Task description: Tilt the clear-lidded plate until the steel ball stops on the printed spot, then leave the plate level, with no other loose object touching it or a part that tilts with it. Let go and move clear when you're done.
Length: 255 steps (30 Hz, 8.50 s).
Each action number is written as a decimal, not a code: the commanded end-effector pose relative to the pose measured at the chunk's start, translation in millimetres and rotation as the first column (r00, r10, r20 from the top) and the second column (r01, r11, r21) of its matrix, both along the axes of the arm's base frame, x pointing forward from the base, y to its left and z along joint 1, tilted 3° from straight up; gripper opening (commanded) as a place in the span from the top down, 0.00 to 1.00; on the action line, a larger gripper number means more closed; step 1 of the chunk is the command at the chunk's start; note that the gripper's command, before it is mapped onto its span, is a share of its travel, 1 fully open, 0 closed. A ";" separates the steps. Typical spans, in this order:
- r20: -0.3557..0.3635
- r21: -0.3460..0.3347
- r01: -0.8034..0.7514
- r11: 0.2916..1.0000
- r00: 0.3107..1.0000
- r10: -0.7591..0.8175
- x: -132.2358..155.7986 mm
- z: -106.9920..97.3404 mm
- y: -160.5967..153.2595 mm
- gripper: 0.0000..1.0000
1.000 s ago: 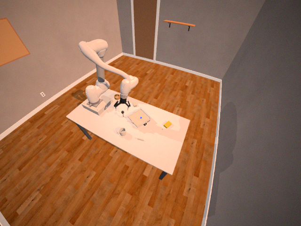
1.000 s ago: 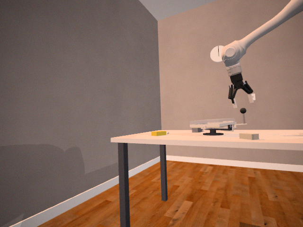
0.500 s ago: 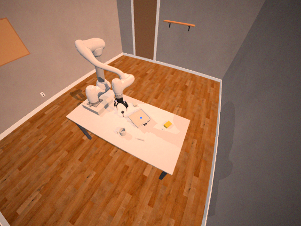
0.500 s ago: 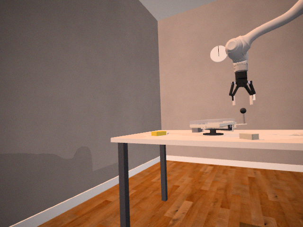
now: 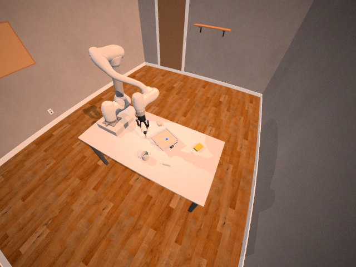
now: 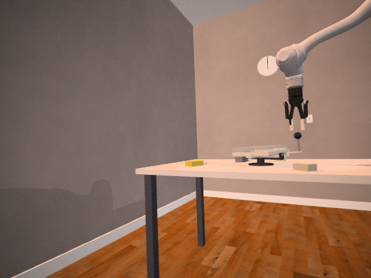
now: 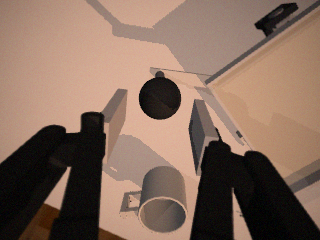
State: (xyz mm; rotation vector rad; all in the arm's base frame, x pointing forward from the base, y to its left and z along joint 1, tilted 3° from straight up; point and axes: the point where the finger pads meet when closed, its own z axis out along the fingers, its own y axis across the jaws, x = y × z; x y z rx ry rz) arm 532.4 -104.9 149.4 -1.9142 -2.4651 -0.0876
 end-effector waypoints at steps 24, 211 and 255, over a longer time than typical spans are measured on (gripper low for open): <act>0.000 0.000 0.000 1.000 1.000 0.000 0.0 -0.5 0.0 0.64; 0.000 0.000 0.000 1.000 1.000 0.000 1.0 -62.0 3.4 0.64; 0.000 0.000 0.000 1.000 1.000 0.000 -0.2 -64.8 3.2 1.00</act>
